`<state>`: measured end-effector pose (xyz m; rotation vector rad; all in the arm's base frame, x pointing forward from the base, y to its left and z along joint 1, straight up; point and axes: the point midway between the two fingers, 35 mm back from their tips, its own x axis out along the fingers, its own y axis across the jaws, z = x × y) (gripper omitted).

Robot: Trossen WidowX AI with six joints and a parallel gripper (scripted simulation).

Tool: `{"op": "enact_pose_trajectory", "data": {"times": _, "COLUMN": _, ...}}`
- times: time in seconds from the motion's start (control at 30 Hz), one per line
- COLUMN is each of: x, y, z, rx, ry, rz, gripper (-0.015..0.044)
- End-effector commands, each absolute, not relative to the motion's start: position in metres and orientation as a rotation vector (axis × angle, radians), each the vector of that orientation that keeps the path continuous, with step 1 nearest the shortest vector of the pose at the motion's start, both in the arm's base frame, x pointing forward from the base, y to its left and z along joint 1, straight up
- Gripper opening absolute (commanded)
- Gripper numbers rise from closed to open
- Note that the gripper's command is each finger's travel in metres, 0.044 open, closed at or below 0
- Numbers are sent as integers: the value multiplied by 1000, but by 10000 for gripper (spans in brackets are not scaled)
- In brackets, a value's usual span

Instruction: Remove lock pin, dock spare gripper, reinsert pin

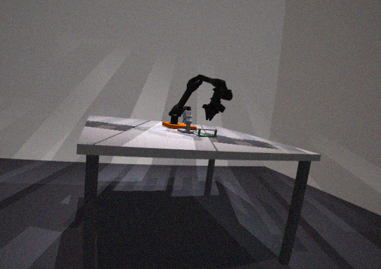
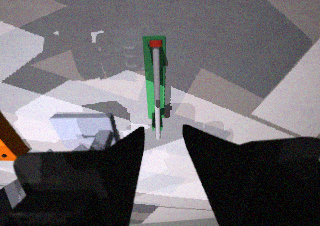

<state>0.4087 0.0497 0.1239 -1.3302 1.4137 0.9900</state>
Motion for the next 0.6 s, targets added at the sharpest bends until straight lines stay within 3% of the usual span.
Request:
{"op": "enact_pose_trajectory", "data": {"times": 0.0, "x": 408, "y": 50, "z": 105, "rx": -1328, "ry": 1415, "rz": 998, "gripper": 180}}
{"op": "enact_pose_trajectory", "data": {"times": 0.57, "x": 409, "y": 50, "z": 69, "rx": -1327, "ry": 1414, "rz": 996, "gripper": 180}}
